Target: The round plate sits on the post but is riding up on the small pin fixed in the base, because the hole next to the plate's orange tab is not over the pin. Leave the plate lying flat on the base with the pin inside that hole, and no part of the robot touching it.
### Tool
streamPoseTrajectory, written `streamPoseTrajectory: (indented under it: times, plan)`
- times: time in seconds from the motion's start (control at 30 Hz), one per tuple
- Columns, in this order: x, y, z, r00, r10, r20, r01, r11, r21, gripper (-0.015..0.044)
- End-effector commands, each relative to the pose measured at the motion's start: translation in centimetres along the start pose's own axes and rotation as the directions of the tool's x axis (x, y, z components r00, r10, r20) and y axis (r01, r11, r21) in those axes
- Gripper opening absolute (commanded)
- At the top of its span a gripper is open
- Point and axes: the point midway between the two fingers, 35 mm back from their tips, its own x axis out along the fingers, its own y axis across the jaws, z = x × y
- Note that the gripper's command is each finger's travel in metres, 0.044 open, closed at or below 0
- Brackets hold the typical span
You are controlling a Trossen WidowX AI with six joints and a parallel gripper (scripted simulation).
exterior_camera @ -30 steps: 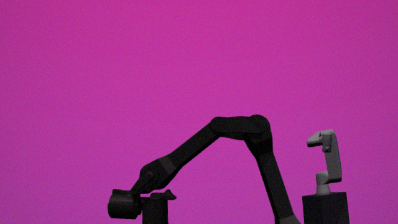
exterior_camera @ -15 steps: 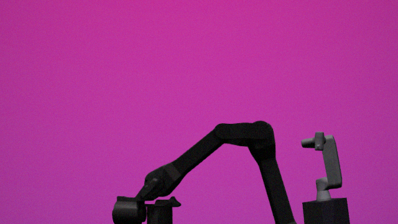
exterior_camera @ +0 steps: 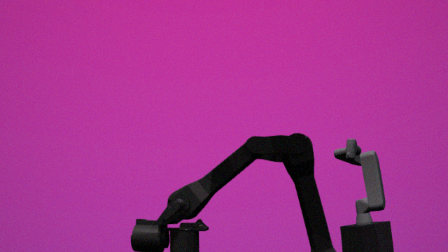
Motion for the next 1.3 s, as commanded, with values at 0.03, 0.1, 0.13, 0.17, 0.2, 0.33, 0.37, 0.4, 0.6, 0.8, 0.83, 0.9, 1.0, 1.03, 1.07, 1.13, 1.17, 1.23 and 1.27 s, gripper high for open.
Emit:
streamPoseTrajectory:
  times: [0.03, 0.1, 0.13, 0.17, 0.2, 0.33, 0.37, 0.4, 0.6, 0.8, 0.83, 0.9, 1.0, 1.03, 1.07, 1.13, 1.17, 1.23, 1.27]
  plan:
    - [0.4, 0.2, -0.9, 1.000, 0.001, -0.019, -0.002, 1.000, -0.005, 0.0000]
    - [0.4, 0.3, -1.0, 1.000, 0.002, -0.019, -0.002, 1.000, -0.005, 0.0000]
    - [0.4, 0.3, -1.1, 1.000, 0.002, -0.019, -0.002, 1.000, -0.005, 0.0000]
    - [0.4, 0.3, -1.2, 1.000, 0.002, -0.019, -0.002, 1.000, -0.005, 0.0000]
    - [0.4, 0.3, -1.3, 1.000, 0.002, -0.019, -0.002, 1.000, -0.005, 0.0000]
    - [0.4, 0.5, -1.5, 1.000, 0.002, -0.020, -0.002, 1.000, -0.005, 0.0000]
    - [0.4, 0.6, -1.6, 1.000, 0.002, -0.020, -0.002, 1.000, -0.005, 0.0000]
    - [0.4, 0.6, -1.7, 1.000, 0.002, -0.020, -0.002, 1.000, -0.005, 0.0000]
    - [0.4, 0.9, -2.1, 1.000, 0.002, -0.020, -0.002, 1.000, -0.005, 0.0000]
    - [0.4, 1.2, -2.5, 1.000, 0.002, -0.020, -0.002, 1.000, -0.005, 0.0000]
    - [0.4, 1.3, -2.6, 1.000, 0.002, -0.020, -0.002, 1.000, -0.005, 0.0000]
    - [0.4, 1.4, -2.7, 1.000, 0.002, -0.020, -0.002, 1.000, -0.005, 0.0000]
    - [0.3, 1.6, -2.8, 1.000, 0.003, -0.020, -0.003, 1.000, -0.005, 0.0000]
    - [0.3, 1.7, -2.8, 1.000, 0.003, -0.020, -0.003, 1.000, -0.005, 0.0000]
    - [0.3, 1.7, -2.9, 1.000, 0.003, -0.021, -0.003, 1.000, -0.005, 0.0000]
    - [0.3, 1.9, -3.0, 1.000, 0.003, -0.021, -0.003, 1.000, -0.005, 0.0000]
    - [0.3, 2.0, -3.0, 1.000, 0.003, -0.021, -0.003, 1.000, -0.005, 0.0000]
    - [0.3, 2.1, -3.2, 1.000, 0.003, -0.021, -0.003, 1.000, -0.005, 0.0000]
    - [0.3, 2.2, -3.2, 1.000, 0.003, -0.021, -0.003, 1.000, -0.005, 0.0000]
